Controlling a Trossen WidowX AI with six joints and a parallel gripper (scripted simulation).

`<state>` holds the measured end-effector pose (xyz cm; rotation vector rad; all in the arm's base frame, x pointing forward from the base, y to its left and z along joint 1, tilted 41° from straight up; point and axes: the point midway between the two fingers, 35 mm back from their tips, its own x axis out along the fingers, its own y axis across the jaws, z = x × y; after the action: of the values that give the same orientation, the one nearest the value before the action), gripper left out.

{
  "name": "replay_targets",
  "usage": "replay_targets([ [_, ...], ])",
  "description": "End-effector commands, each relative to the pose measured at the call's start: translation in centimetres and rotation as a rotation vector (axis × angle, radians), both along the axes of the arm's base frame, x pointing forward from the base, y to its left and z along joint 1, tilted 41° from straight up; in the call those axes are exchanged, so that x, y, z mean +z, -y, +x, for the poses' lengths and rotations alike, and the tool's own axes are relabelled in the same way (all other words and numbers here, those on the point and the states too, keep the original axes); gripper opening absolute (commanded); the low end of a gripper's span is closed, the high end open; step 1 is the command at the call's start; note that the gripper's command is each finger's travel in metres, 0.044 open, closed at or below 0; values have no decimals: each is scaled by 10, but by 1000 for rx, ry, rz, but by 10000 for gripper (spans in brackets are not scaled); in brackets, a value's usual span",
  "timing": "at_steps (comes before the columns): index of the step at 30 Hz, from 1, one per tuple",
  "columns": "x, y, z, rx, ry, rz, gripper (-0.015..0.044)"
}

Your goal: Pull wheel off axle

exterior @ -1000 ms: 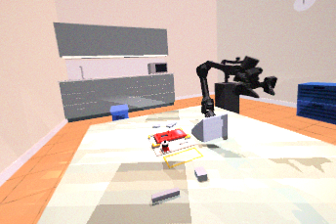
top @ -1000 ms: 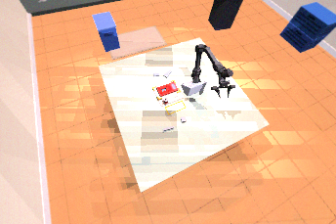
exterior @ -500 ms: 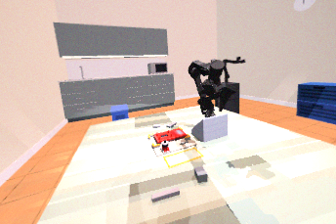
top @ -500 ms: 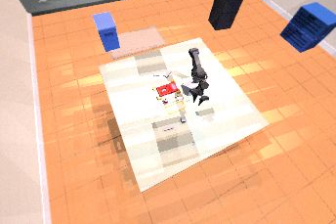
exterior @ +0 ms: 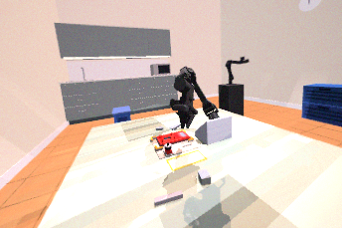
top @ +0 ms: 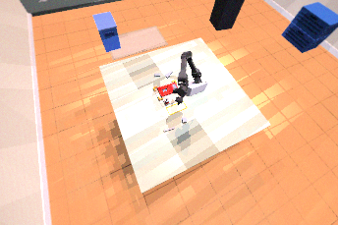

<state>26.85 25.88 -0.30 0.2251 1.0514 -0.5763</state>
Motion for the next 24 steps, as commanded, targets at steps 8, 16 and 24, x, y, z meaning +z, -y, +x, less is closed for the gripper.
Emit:
replay_targets([
  [8, 26, 118, 74, -750, 196, -75, 300],
  [16, 28, 125, 81, -795, 213, -84, 300],
  [24, -4, 150, 89, -795, 214, -83, 300],
])
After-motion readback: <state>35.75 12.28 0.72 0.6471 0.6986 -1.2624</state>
